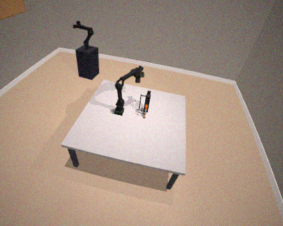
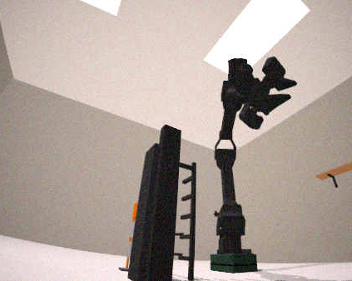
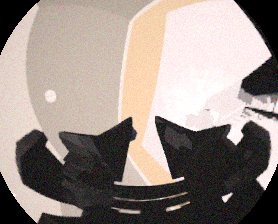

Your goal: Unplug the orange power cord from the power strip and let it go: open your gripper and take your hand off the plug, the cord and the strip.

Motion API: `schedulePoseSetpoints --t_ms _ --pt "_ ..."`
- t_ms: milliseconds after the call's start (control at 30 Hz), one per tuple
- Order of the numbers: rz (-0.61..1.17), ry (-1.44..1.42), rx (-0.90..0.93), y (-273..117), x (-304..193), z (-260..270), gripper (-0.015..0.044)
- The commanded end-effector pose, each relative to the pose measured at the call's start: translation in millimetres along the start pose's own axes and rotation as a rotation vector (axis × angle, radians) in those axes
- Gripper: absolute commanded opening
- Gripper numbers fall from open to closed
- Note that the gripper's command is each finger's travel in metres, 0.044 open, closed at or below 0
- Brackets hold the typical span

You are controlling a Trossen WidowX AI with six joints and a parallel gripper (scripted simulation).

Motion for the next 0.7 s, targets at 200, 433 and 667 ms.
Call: schedulePoseSetpoints --t_ms 200,433,667 --pt "-0.311 -0.022 -0.230 -35.1 60.8 -66.8 0.0160" --pt "-0.491 -0.012 -0.440 -73.4 91.0 -119.1 0.0160" --pt "-0.608 0.044 -0.629 -115.8 100.7 -160.8 0.0160"
Point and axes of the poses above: the point midway between the two fingers, 35 mm back from their tips, its own y axis out along the fingers, its own z axis across the jaws, x = y × z, the point moved 9 cm from there along -y, back along the fingers, and after that the axes turned 11 degrees about -y, right-handed, at the moved point
